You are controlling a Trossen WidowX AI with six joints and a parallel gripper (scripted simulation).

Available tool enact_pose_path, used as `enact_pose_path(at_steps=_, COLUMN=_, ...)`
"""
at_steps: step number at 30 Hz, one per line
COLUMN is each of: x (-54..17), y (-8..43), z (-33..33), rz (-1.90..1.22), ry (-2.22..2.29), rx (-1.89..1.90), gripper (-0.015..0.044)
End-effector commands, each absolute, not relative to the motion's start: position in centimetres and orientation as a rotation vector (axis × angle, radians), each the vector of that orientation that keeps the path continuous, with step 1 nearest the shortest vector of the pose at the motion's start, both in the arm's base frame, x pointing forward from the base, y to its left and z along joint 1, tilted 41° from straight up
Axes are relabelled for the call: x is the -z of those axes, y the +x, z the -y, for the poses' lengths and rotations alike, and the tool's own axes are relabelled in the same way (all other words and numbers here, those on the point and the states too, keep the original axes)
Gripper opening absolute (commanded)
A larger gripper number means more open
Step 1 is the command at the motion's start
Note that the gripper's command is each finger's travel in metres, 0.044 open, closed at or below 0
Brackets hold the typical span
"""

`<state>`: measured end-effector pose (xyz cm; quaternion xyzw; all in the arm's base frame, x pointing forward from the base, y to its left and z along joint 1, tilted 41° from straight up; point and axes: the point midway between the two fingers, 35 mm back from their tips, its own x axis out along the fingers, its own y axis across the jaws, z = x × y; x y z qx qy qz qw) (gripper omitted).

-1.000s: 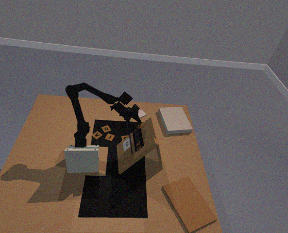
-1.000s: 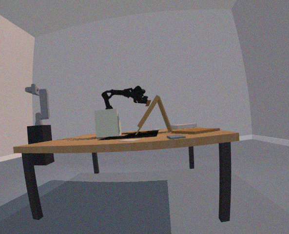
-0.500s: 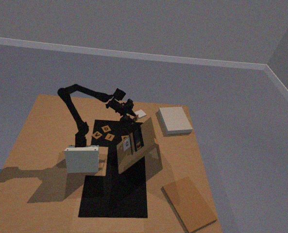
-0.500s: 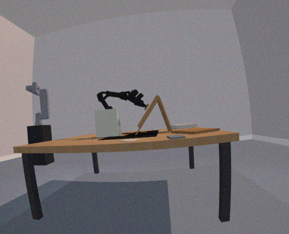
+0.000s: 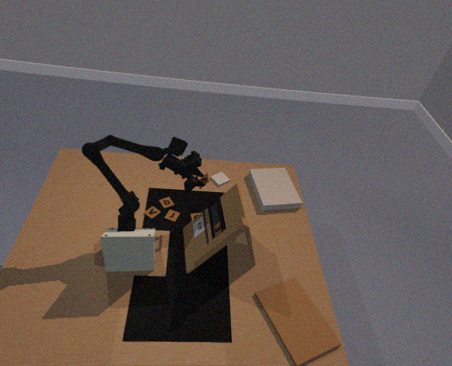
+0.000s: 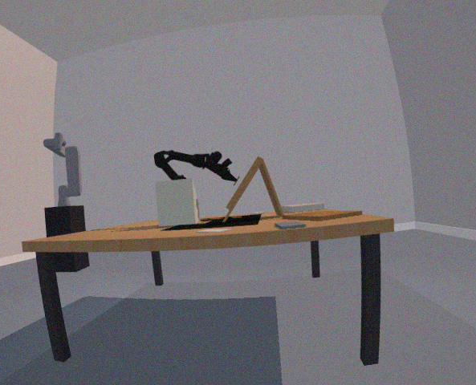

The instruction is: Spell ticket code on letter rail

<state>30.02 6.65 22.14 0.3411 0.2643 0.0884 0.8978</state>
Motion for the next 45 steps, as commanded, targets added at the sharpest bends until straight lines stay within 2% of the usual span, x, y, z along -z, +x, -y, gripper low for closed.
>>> enact_pose_path(at_steps=1, x=-21.6, y=30.5, z=-7.2, rz=-0.554, ry=0.696, rx=-0.196, gripper=0.0)
enact_pose_path(at_steps=12, x=-19.9, y=33.8, z=-8.6, rz=-0.551, ry=0.699, rx=-0.195, gripper=0.0)
enact_pose_path(at_steps=45, x=-19.2, y=33.6, z=-7.9, rz=-0.551, ry=0.699, rx=-0.195, gripper=0.0)
